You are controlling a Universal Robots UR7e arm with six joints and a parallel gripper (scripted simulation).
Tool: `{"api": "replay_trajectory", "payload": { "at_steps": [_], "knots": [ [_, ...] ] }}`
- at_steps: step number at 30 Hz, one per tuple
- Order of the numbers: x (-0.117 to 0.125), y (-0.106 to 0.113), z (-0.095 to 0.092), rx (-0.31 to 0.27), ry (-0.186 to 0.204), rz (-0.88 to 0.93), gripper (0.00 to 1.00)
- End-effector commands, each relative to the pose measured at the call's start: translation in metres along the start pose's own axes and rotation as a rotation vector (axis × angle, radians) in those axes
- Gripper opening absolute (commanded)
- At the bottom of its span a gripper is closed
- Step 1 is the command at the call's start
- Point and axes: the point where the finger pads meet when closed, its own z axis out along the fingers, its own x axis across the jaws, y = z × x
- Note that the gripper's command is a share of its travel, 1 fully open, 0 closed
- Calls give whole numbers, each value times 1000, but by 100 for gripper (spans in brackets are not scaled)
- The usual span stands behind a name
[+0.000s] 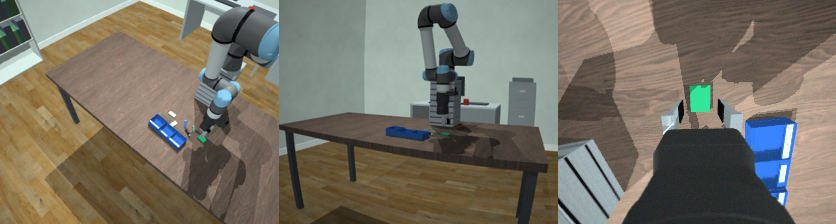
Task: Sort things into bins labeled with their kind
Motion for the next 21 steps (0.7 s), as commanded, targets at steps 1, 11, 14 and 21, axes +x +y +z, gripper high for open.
{"api": "replay_trajectory", "payload": {
  "at_steps": [1, 11, 14, 21],
  "knots": [
    [0, 0, 13, 0, 1, 0, 100],
    [1, 0, 47, 0, 1, 0, 100],
    [1, 0, 47, 0, 1, 0, 100],
    [1, 0, 55, 0, 1, 0, 100]
  ]
}}
